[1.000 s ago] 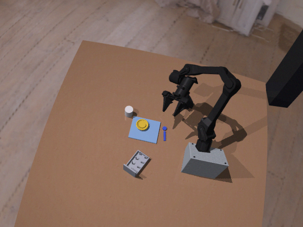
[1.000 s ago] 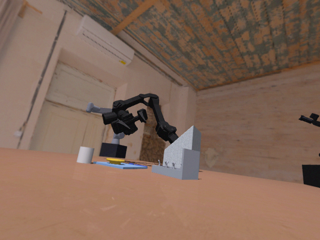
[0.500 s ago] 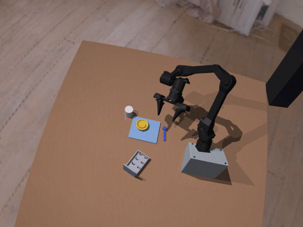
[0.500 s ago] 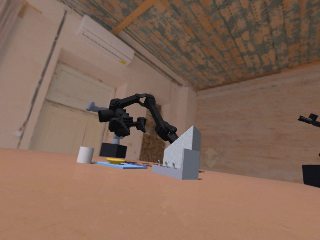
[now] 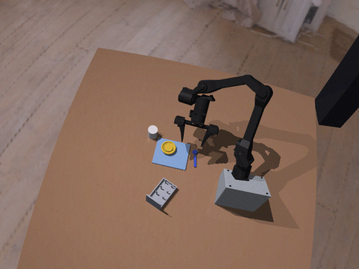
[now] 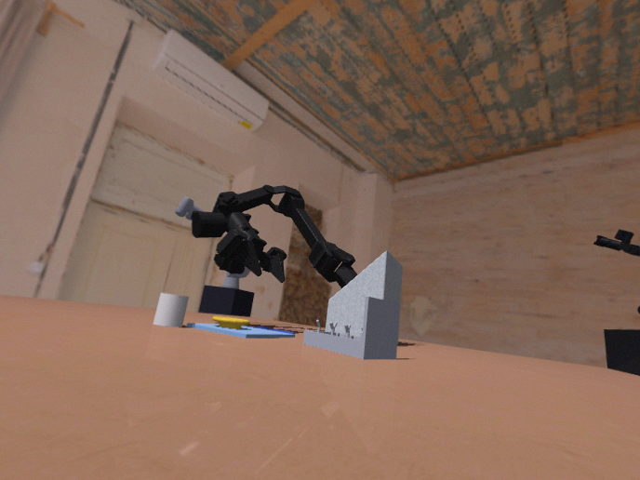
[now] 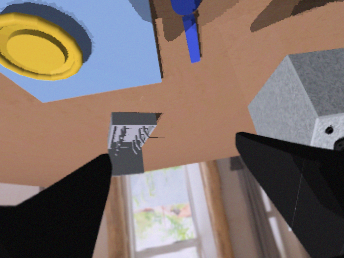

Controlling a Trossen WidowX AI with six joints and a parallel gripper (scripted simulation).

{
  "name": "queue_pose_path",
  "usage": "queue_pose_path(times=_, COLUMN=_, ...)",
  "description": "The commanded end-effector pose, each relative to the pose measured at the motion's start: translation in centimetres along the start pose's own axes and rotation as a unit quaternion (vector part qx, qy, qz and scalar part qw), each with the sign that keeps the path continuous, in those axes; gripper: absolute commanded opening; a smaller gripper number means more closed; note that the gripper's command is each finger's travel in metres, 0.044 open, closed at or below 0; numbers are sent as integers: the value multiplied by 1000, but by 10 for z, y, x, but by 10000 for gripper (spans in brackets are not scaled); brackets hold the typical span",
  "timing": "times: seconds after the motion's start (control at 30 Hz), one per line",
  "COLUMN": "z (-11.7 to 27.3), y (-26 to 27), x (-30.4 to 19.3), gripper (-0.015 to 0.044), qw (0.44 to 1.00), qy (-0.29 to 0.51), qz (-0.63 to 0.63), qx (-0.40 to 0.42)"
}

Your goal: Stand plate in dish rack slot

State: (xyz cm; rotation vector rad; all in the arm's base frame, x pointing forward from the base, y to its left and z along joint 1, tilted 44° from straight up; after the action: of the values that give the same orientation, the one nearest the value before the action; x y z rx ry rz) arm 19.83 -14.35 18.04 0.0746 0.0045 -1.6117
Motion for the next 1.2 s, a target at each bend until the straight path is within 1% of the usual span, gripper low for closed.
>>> queue_pose_path(times=0.0, z=-4, y=7, x=0, gripper=400, qw=998, qy=-22, qz=54, qx=-15)
queue_pose_path(times=0.27, z=-14, y=23, x=1, gripper=400, qw=980, qy=-68, qz=176, qx=-58)
queue_pose_path(times=0.57, z=-27, y=41, x=-2, gripper=400, qw=939, qy=-112, qz=307, qx=-107)
queue_pose_path(times=0.87, z=-38, y=59, x=-6, gripper=400, qw=874, qy=-152, qz=429, qx=-168)
queue_pose_path(times=1.17, z=-49, y=77, x=-13, gripper=400, qw=790, qy=-184, qz=537, qx=-233)
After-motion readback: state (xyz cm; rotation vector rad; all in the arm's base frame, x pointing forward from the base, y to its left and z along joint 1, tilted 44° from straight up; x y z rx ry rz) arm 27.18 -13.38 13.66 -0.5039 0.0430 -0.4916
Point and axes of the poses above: the point midway between the two fingers, 35 mm back from their tips, its own z axis back along the fingers, its own y axis across the jaws, x = y × z, the point moved 8 cm from there along z, back along the fingers, and after that the axes turned 11 degrees about z, right-handed, at the moved point
